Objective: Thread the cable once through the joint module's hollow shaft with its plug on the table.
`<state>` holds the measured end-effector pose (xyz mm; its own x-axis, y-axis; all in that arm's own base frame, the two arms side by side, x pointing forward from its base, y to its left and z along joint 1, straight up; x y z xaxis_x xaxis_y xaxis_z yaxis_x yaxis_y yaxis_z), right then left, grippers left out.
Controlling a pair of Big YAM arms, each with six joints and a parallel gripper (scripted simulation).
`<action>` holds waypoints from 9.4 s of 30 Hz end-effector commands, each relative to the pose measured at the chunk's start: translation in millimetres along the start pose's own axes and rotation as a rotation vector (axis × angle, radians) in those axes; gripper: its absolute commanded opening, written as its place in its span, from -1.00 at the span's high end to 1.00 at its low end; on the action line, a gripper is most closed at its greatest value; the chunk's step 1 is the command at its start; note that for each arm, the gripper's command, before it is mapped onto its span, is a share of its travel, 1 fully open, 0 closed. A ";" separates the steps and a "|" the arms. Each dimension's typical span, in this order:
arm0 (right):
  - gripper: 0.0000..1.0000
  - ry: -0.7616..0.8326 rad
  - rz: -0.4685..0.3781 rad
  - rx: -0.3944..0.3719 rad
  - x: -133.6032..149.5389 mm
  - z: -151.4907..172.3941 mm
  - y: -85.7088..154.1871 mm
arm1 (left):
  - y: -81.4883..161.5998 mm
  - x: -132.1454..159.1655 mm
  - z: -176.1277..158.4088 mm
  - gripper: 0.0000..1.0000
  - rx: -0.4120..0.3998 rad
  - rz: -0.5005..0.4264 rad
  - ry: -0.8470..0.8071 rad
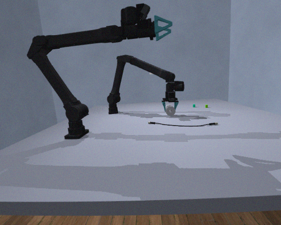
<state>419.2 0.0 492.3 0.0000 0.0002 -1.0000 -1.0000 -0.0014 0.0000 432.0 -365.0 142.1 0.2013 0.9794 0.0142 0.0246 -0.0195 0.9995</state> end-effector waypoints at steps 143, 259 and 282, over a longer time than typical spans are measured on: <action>-1.00 -0.002 -0.069 0.008 -34.3 -2.9 -2.0 | -3.2 -3.1 15.5 -0.92 -0.041 -0.020 0.005; 0.47 0.009 -0.023 -0.017 -33.3 7.7 -14.1 | 144.6 98.8 37.3 -0.92 -0.423 -0.281 0.535; 0.47 0.059 0.488 -0.090 38.5 45.1 -164.8 | 274.3 271.5 -5.2 -0.92 -0.978 -0.758 1.150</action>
<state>556.3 28.6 428.6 -0.4490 -0.0502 -0.8921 -0.8911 -0.0482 0.4512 491.5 -128.2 396.0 -0.3754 0.4733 -0.7969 -0.8277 0.2156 0.5180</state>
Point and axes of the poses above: on each arm, the point where the finger pads meet when closed, its own y axis back along the fingers, its own z axis across the jaws, x = y × z, the point moved 10 cm from there along y, back along the fingers
